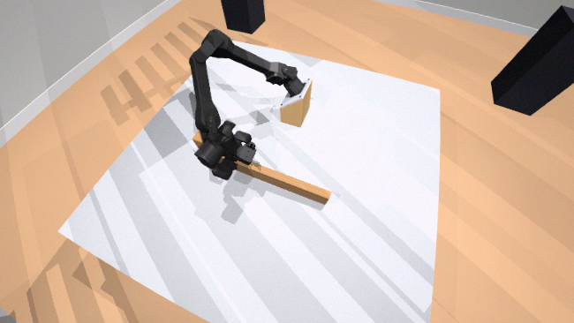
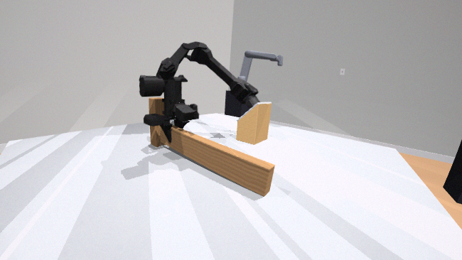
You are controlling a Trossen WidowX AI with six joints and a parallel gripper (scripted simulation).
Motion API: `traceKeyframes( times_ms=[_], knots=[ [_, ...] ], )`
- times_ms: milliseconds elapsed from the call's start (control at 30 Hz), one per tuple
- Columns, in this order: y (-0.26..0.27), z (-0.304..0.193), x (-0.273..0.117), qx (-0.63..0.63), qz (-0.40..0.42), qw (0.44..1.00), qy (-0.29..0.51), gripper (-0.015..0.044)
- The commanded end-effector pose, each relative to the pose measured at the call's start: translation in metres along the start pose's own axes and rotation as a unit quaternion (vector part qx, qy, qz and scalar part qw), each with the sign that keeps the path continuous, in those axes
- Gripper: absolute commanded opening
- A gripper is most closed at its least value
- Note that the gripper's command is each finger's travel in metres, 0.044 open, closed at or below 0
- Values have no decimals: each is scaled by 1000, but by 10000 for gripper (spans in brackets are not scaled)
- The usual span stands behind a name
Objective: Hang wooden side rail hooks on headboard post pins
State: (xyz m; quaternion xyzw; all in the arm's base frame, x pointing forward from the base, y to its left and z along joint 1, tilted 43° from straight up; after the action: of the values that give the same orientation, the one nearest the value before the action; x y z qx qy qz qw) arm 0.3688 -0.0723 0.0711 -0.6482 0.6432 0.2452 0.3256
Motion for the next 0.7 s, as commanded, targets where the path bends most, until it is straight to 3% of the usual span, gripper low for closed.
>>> traceKeyframes(
  times_ms=[0,667],
  knots=[
    [-4,-3,-5,2,-7,1000,0,0],
    [-3,-5,-4,2,-7,1000,0,0]
  ],
)
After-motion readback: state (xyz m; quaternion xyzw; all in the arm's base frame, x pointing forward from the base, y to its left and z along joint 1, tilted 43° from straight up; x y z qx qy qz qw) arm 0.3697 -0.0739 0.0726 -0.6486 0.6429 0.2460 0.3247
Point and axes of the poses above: the point midway between the two fingers, 35 mm back from their tips, its own x axis out along the fingers, its own y axis across the jaws, z = x × y, the point moved 5 cm from there along -x, back along the fingers, and after that the axes turned 7 degrees about x, right-handed, at the moved point
